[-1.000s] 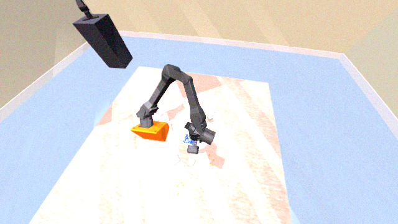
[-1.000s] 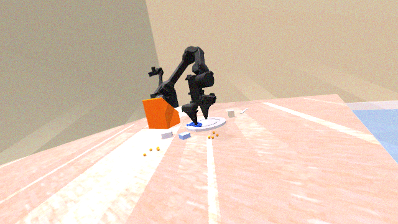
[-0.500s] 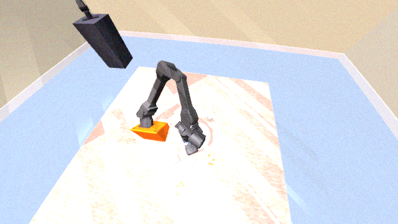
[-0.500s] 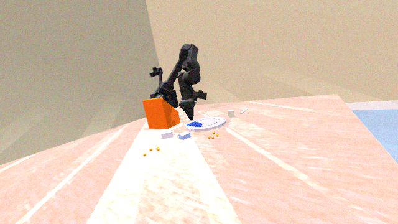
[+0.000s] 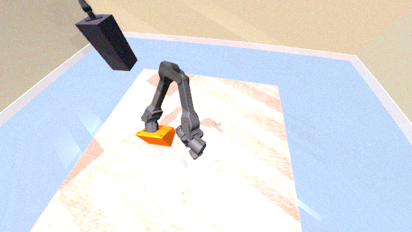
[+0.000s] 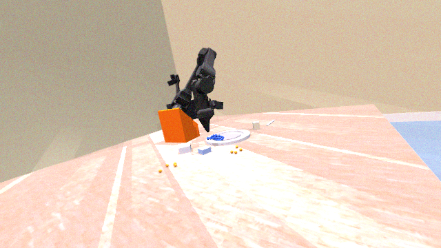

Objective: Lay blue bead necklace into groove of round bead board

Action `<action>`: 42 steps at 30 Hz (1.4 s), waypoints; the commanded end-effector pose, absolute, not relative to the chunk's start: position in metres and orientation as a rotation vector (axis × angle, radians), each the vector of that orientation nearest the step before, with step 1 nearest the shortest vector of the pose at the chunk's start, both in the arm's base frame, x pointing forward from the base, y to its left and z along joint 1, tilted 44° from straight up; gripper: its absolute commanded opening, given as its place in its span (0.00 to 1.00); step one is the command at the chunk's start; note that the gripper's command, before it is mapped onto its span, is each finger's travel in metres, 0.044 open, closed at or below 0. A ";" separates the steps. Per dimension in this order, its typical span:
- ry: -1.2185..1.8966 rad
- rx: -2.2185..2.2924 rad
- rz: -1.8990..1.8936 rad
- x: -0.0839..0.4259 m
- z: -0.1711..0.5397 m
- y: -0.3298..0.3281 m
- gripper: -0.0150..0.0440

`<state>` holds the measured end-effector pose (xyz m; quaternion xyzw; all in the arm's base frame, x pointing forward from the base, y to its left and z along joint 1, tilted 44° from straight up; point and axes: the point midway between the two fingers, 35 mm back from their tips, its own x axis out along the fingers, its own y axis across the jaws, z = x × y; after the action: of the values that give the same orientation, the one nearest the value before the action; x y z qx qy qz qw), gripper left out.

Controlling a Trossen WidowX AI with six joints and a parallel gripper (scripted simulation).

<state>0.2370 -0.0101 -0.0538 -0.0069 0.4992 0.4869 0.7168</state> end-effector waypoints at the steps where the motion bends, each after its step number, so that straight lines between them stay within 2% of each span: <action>1: 1.106 -0.017 1.087 0.234 -0.063 -0.001 0.68; 33: 1.105 -0.016 1.088 0.234 -0.081 0.017 0.68; 42: 1.103 -0.026 1.088 0.236 -0.080 0.015 0.28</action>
<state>0.2355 0.0156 -0.0804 -0.0115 0.4979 0.4913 0.7145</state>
